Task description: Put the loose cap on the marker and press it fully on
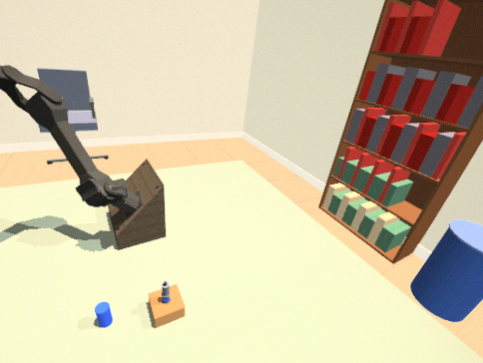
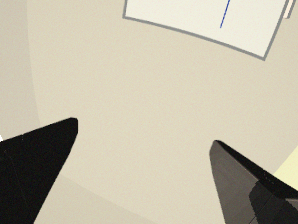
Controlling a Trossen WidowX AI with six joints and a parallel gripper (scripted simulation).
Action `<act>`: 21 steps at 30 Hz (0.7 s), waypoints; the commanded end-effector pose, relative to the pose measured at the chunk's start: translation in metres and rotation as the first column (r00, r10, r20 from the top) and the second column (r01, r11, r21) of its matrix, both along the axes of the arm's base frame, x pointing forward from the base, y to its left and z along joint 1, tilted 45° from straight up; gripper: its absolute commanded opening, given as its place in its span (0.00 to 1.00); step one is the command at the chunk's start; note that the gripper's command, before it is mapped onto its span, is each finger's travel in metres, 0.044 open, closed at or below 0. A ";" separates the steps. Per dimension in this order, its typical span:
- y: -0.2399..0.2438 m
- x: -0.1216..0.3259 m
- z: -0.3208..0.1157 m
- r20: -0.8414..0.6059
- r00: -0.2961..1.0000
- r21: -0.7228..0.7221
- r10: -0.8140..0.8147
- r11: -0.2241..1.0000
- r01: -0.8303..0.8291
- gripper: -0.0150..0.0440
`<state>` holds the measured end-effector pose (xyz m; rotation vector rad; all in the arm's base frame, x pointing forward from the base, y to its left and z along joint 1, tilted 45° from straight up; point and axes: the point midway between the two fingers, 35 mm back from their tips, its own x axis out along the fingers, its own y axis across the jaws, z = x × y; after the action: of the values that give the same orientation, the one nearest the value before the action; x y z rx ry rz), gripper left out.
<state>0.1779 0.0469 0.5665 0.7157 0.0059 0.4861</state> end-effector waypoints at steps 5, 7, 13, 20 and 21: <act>-0.009 0.019 -0.010 -0.033 0.999 -0.011 -0.038 0.999 0.038 0.71; -0.013 0.030 -0.017 -0.054 0.997 -0.023 -0.061 0.998 0.060 0.66; -0.028 0.072 -0.055 -0.180 0.975 -0.045 -0.133 0.991 0.126 0.66; -0.042 0.133 -0.146 -0.424 0.867 -0.187 -0.261 0.962 0.198 0.66; -0.044 0.139 -0.161 -0.457 0.842 -0.221 -0.286 0.954 0.204 0.66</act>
<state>0.2903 0.0074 0.4578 0.7027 0.2779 0.1547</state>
